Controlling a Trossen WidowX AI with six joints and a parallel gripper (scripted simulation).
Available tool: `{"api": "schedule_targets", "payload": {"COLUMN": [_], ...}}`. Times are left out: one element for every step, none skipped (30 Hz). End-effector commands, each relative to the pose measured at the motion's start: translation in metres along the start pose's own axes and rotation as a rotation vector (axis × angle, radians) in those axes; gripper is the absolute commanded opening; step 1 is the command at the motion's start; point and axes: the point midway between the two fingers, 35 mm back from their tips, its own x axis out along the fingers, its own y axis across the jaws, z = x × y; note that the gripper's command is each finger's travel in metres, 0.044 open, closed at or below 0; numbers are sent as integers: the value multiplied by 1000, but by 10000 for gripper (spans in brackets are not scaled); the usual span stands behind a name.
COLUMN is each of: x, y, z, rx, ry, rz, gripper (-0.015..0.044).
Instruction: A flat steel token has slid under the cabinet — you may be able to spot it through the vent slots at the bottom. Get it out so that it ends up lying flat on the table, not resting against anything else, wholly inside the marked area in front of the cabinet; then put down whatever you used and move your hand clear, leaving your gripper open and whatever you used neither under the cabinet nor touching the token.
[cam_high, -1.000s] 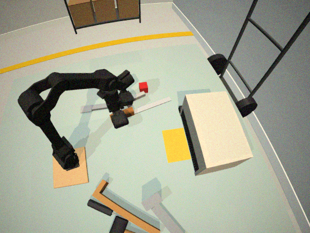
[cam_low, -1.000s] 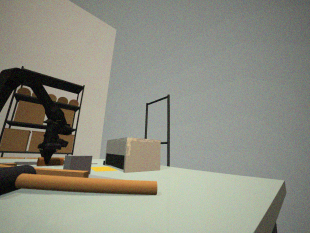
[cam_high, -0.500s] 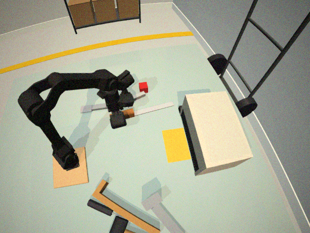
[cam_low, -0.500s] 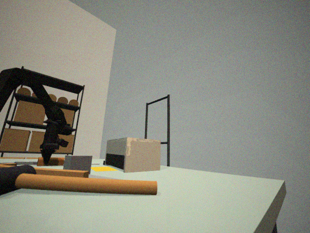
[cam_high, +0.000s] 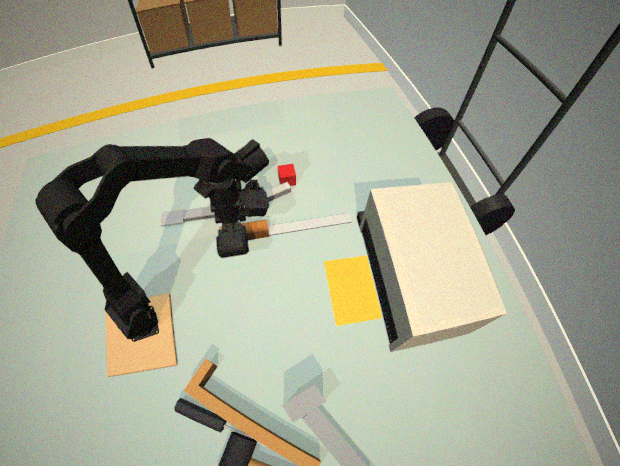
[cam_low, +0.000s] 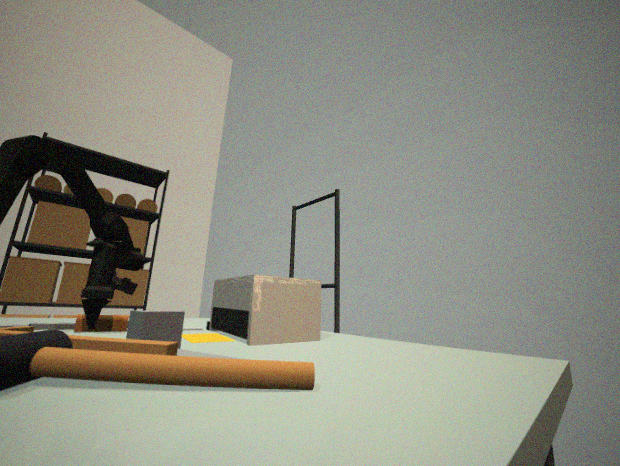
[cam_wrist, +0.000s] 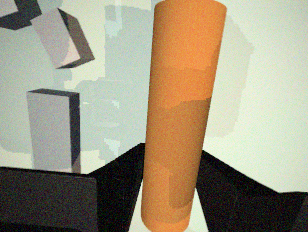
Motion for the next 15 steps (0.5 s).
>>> {"api": "schedule_targets", "payload": {"x": [-1,-1,-1,-1,-1,-1,-1,-1,-1,-1,-1,-1,-1,-1,-1], "y": [1,1,1,1,1,1,1,1,1,1,1,1,1,1,1], "z": [1,1,1,1,1,1,1,1,1,1,1,1,1,1,1], "rx": [39,47,55,63,70,78,86,94,102,110,117,125,133,141,149], "ry": [-4,-4,-4,-4,-4,-4,-4,-4,-4,-4,-4,-4,-4,-4,-4], "rz": [3,3,3,3,3,3,3,3,3,3,3,3,3,3,3], "gripper": [0,0,0,0,0,0,0,0,0,0,0,0,0,0,0]}}
